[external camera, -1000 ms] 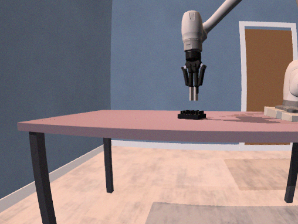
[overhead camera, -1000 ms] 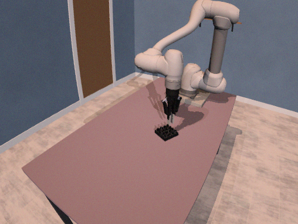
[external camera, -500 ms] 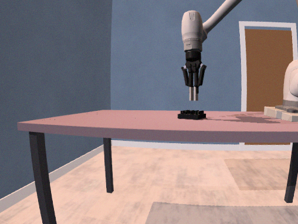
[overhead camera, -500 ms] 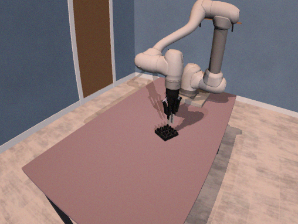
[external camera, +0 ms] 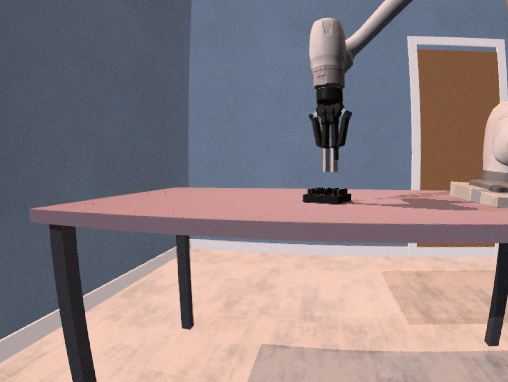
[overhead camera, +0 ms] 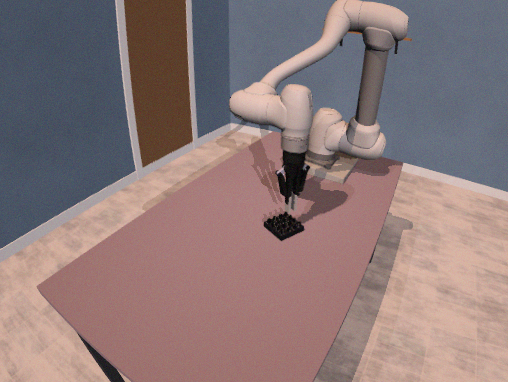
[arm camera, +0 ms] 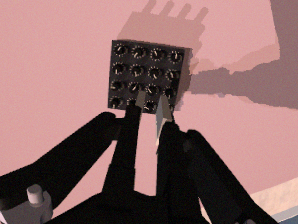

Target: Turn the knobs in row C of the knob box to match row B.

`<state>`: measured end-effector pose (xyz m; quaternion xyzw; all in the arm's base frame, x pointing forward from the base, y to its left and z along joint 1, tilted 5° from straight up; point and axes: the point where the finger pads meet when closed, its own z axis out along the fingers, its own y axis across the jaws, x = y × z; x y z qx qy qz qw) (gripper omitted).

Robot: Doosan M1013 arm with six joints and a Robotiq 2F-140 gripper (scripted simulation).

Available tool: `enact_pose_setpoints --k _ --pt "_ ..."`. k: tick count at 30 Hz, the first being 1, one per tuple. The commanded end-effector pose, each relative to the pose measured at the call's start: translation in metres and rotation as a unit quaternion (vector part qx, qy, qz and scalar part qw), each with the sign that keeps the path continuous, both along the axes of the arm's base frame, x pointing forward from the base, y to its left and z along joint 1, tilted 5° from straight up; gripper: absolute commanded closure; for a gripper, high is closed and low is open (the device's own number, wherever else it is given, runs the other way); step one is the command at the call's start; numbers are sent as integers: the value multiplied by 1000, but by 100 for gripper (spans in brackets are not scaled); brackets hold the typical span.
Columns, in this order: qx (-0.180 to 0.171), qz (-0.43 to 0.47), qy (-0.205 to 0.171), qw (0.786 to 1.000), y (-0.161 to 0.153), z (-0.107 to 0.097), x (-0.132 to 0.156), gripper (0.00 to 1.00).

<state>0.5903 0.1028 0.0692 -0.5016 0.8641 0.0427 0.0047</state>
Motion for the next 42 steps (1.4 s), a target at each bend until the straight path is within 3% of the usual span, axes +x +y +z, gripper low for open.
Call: enact_pose_setpoints --k 1,42 --pt "0 0 0 1000 0 0 0 88" --pt "0 0 0 1000 3 -39 -1 88"
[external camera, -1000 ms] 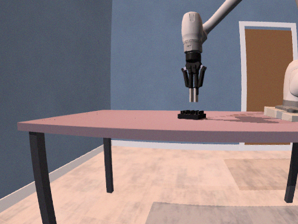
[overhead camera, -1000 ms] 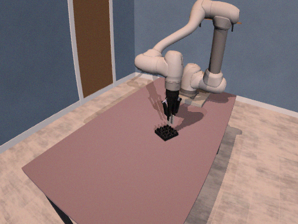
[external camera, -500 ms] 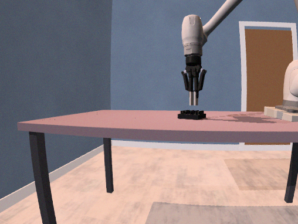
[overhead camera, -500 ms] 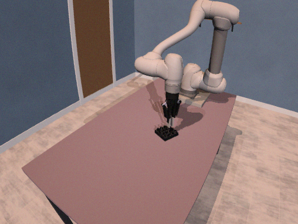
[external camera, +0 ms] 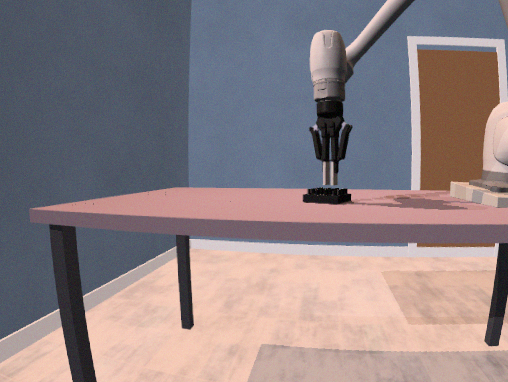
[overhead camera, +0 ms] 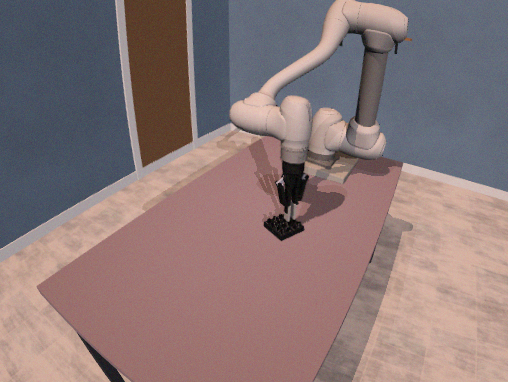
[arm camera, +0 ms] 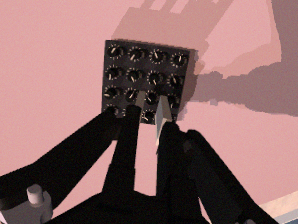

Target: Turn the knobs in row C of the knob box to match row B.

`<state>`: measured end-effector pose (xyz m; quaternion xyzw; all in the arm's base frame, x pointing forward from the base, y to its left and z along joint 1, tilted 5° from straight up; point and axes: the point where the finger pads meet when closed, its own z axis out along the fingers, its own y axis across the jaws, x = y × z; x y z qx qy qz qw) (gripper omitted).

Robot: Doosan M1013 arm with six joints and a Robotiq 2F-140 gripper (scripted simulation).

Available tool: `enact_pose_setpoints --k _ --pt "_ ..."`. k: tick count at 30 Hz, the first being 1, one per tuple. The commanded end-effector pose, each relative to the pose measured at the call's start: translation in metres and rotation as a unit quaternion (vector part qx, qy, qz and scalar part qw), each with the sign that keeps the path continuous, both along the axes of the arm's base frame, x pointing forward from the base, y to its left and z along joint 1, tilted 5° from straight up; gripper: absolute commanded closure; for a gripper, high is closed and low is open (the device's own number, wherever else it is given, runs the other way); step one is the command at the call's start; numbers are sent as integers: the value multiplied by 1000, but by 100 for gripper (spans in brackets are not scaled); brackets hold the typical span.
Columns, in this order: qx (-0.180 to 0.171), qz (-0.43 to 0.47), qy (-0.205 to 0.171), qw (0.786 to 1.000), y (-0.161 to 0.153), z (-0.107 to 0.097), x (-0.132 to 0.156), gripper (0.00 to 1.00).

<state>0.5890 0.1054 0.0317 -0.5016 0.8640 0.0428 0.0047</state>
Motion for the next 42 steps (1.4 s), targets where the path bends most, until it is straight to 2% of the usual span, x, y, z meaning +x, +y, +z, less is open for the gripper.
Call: enact_pose_setpoints --k 1,42 --pt "0 0 0 1000 0 -2 0 88" --pt "0 0 0 1000 0 -6 0 88"
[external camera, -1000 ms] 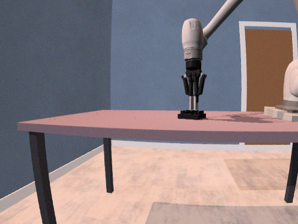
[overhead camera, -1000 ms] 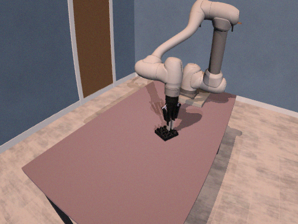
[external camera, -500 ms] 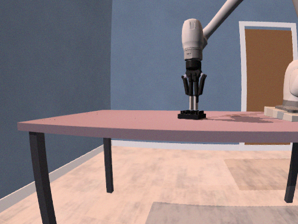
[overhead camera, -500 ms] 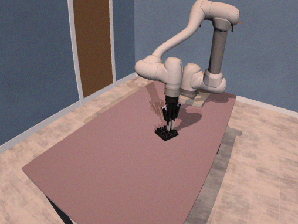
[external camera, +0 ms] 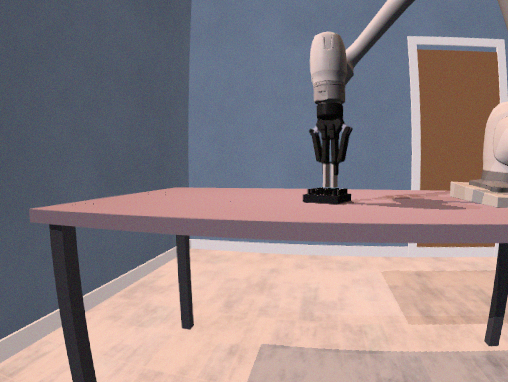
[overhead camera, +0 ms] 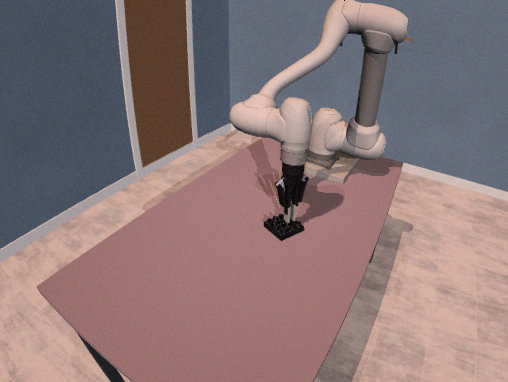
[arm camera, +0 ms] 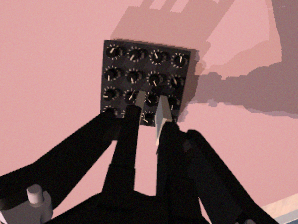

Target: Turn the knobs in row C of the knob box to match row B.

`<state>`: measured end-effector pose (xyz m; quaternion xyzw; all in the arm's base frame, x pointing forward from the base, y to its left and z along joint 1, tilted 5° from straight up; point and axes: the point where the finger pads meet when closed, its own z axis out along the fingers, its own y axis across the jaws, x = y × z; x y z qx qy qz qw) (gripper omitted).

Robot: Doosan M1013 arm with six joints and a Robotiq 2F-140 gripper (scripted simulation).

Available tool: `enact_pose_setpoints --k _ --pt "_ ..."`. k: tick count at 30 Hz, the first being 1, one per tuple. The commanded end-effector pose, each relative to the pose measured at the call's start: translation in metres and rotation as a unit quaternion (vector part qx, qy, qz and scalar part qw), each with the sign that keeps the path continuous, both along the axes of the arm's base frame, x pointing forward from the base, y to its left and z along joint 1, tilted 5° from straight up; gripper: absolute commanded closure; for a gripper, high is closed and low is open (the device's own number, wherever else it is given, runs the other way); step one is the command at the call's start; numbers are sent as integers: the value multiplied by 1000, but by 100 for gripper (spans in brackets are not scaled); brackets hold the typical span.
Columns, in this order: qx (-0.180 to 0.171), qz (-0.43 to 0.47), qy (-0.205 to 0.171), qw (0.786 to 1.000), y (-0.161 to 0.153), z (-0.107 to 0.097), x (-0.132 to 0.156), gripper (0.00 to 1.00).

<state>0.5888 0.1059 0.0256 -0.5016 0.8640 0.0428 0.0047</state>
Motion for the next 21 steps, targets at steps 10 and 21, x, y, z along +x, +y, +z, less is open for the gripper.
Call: enact_pose_setpoints --k 10,21 --pt "0 0 0 1000 0 0 0 88" --pt "0 0 0 1000 0 -3 0 88"
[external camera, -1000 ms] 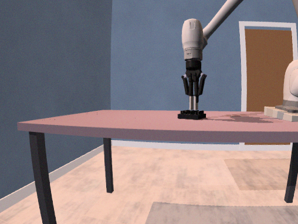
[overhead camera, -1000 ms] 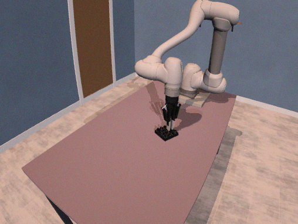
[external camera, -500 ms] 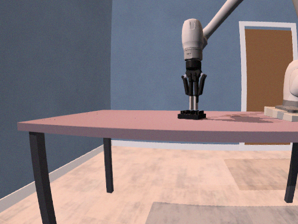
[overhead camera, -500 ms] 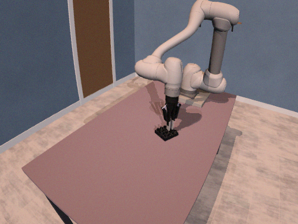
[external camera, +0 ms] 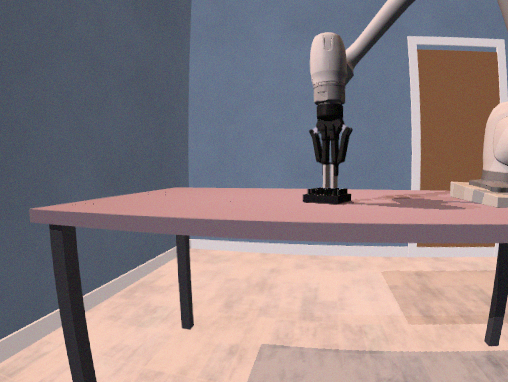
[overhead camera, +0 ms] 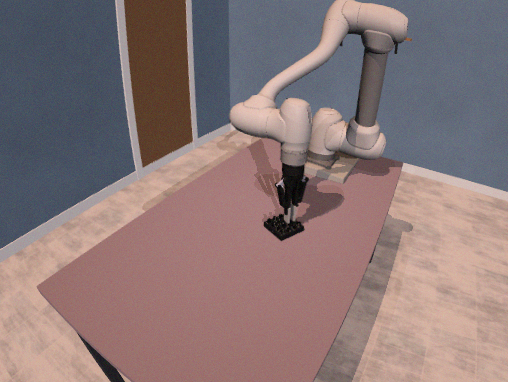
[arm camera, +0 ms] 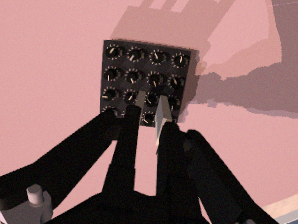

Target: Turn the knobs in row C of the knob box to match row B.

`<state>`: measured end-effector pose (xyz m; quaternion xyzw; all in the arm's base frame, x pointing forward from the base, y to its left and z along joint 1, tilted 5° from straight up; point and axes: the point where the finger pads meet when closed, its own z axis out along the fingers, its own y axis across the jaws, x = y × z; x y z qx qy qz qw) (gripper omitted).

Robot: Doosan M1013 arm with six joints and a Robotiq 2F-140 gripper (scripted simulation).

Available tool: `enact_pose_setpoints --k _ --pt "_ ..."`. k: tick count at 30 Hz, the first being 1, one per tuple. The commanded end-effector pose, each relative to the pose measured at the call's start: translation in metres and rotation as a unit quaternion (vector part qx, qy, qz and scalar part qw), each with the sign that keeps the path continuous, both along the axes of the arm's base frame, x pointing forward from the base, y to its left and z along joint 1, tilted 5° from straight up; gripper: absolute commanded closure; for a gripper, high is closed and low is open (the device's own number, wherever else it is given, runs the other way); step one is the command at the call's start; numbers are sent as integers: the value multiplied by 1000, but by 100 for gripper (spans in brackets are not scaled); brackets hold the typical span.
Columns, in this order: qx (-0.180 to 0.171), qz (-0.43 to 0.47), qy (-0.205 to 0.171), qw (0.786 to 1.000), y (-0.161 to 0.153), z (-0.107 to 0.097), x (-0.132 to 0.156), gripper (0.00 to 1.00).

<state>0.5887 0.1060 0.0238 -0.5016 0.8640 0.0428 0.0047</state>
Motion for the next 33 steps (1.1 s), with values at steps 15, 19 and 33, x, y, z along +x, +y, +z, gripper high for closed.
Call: enact_pose_setpoints --k 15,19,33 --pt "0 0 0 1000 1 -11 0 88" --pt "0 0 0 1000 1 -12 0 88" --pt "0 0 0 1000 1 -12 0 88"
